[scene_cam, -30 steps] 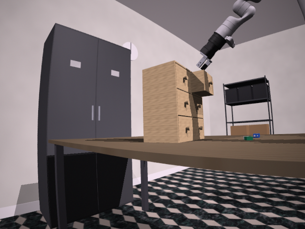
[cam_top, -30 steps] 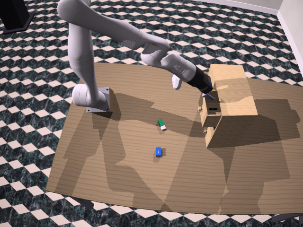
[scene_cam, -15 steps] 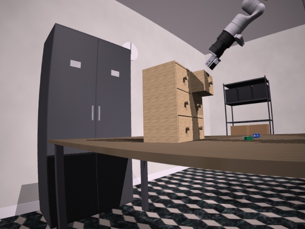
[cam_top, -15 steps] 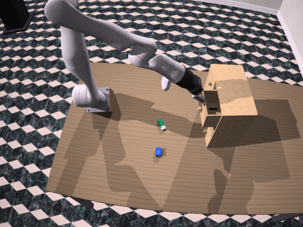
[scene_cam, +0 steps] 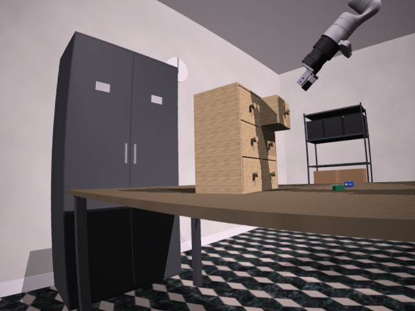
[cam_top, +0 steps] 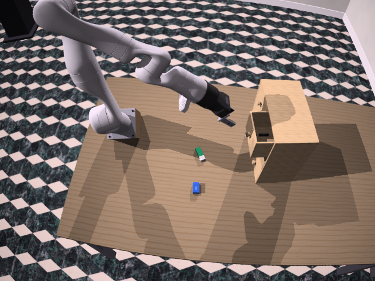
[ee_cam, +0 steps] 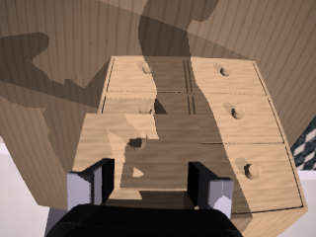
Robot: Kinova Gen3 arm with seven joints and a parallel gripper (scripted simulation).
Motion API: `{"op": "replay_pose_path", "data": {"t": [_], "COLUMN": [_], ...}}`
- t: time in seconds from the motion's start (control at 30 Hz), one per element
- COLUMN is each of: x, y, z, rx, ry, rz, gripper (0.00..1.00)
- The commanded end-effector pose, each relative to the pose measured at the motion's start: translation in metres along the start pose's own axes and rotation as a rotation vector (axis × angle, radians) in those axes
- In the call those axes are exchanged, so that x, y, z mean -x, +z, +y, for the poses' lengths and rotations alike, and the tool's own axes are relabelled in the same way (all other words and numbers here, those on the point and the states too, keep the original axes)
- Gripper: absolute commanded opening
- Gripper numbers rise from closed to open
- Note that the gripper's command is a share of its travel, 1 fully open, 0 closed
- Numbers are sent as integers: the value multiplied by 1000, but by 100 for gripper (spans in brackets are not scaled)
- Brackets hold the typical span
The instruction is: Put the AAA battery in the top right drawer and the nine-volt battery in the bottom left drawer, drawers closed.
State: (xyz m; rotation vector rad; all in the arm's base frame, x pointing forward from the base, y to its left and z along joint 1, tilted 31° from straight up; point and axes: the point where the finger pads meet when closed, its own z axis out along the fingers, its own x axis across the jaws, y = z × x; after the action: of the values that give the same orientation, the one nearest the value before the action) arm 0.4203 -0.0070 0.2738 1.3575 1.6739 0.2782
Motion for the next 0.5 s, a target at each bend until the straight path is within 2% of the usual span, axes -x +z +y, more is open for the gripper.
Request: {"op": "replay_pose_path", "data": {"t": [0.0, 0.23, 0.47], "x": [-9, -8, -8], "y": [-12, -26, -29], "z": [2, -8, -11], "rx": [12, 12, 12], "ry": [-24, -24, -24], "rz": [7, 7, 7], "gripper": [100, 100, 100]}}
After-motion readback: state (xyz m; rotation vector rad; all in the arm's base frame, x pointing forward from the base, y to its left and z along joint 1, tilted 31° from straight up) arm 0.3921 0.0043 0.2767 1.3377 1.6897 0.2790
